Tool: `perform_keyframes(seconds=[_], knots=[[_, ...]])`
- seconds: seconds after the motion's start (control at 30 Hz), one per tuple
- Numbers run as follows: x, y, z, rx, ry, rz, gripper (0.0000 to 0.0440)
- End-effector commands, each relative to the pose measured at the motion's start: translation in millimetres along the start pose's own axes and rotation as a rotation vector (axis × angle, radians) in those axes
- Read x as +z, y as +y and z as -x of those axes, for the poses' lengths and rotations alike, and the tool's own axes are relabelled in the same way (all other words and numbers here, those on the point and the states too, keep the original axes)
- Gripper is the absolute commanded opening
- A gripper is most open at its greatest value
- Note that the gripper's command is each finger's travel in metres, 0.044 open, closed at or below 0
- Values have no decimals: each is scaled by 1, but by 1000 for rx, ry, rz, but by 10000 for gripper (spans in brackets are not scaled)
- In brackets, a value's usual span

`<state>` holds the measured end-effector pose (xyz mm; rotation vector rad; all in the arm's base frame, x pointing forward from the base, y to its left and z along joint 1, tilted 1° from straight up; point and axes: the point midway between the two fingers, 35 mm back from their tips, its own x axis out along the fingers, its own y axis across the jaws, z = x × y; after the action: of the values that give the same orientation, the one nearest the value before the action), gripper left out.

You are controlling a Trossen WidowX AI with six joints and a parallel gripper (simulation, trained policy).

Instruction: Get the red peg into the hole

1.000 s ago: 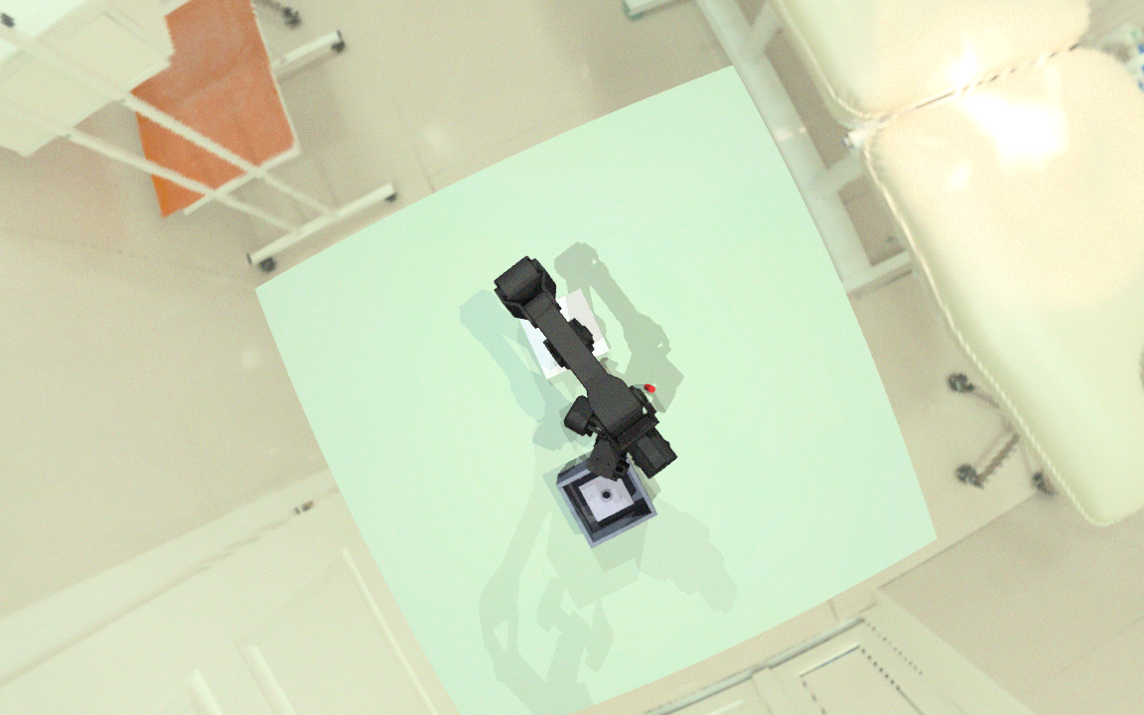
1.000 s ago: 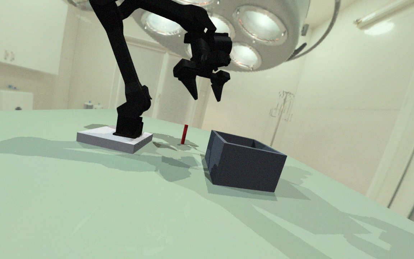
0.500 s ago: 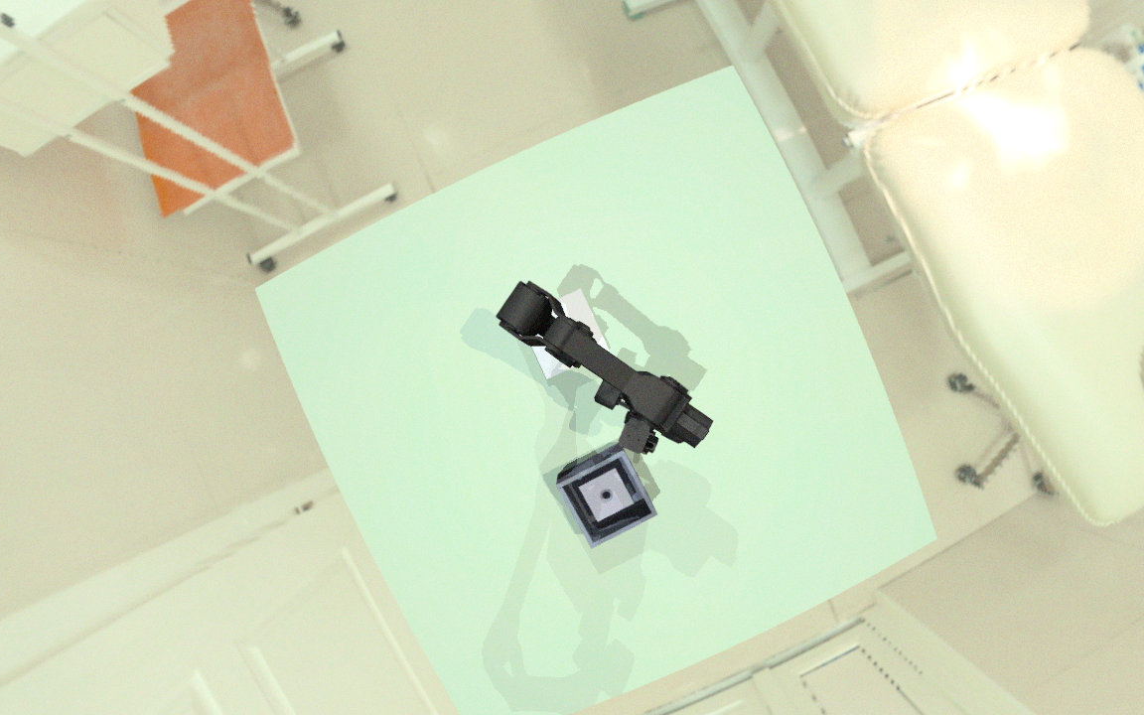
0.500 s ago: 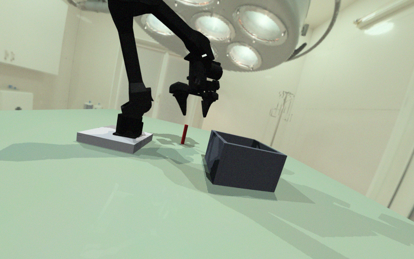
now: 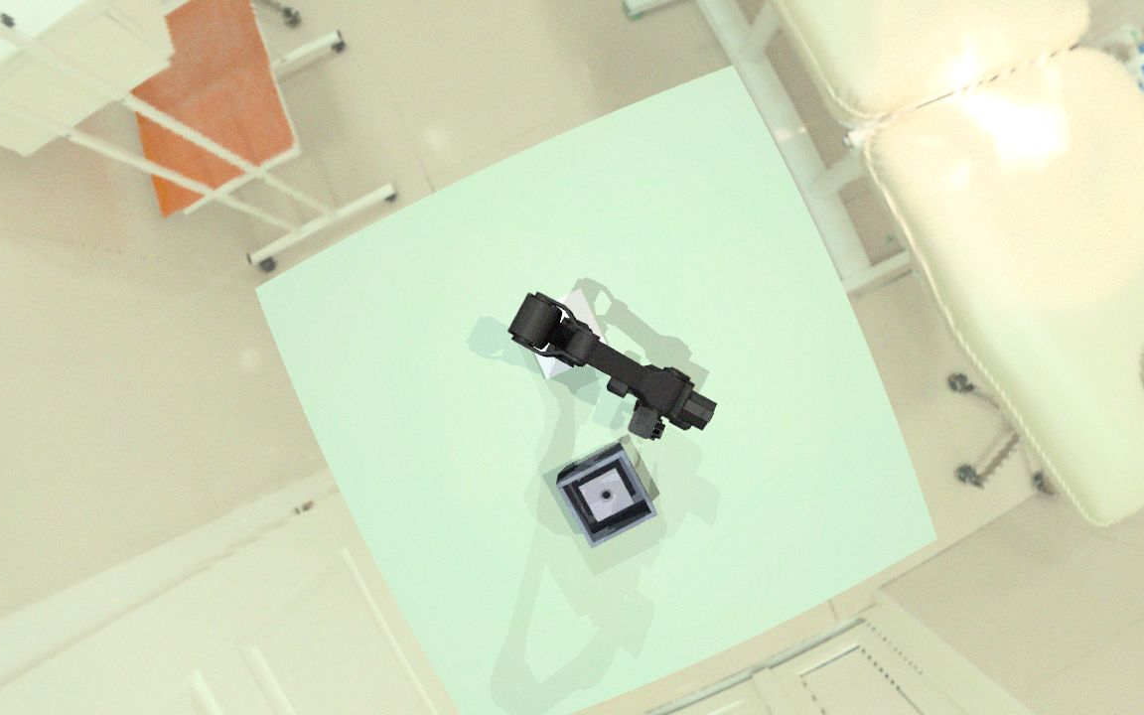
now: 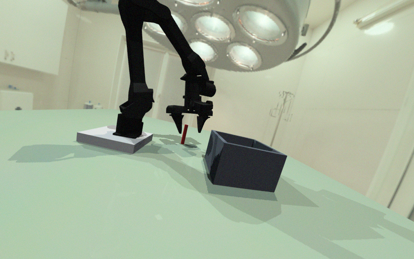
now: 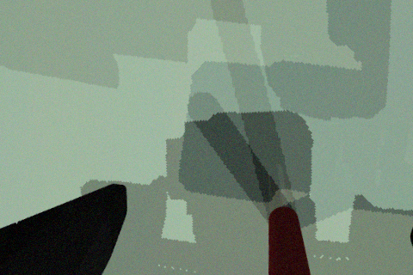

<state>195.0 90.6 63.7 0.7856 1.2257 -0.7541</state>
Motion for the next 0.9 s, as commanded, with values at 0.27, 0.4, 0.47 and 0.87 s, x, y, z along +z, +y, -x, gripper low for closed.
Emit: perform_keyframes(seconds=[0.27, 0.4, 0.47, 0.87], knots=[[-15, -7, -32, -11, 48, -44, 291], [-17, -7, -31, -18, 78, -42, 186], [-18, -7, -30, -21, 94, -40, 134], [-2, 1, -15, 13, 73, 9, 0]])
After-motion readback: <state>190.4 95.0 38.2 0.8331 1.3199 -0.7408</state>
